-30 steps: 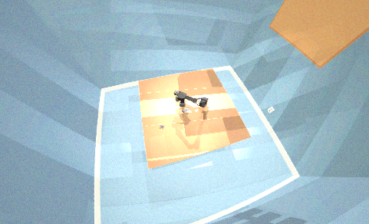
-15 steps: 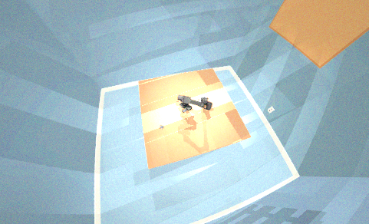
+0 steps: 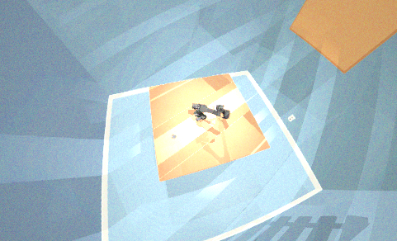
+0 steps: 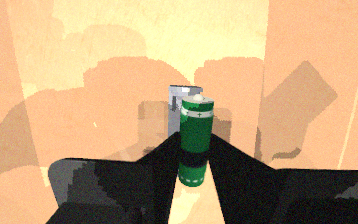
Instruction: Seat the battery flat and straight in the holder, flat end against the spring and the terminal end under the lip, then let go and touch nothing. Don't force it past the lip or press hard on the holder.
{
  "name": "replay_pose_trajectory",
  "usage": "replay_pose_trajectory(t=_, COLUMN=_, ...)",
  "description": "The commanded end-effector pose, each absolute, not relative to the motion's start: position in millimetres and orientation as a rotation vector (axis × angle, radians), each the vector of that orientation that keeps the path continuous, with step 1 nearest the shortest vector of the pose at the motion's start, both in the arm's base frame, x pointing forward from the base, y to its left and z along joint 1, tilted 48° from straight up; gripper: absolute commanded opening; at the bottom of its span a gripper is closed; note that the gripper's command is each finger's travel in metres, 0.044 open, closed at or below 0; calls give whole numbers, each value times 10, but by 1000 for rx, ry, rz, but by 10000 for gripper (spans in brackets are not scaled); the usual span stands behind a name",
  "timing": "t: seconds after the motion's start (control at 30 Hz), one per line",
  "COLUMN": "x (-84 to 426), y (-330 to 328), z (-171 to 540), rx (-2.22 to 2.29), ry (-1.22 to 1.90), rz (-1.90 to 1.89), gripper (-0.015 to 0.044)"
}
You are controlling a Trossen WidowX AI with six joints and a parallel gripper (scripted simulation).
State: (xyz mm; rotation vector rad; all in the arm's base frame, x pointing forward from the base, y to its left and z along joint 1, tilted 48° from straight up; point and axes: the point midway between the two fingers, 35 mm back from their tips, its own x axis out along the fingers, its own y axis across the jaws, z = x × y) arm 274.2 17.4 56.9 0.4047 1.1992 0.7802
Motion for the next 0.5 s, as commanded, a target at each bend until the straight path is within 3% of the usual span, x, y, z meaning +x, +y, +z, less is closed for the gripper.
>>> replay_pose_trajectory(t=0.0, x=2739, y=242, z=526, rx=427, ry=1164, rz=765, gripper=67)
replay_pose_trajectory(t=0.47, x=2740, y=378, z=464, rx=461, ry=1072, rz=719, gripper=67)
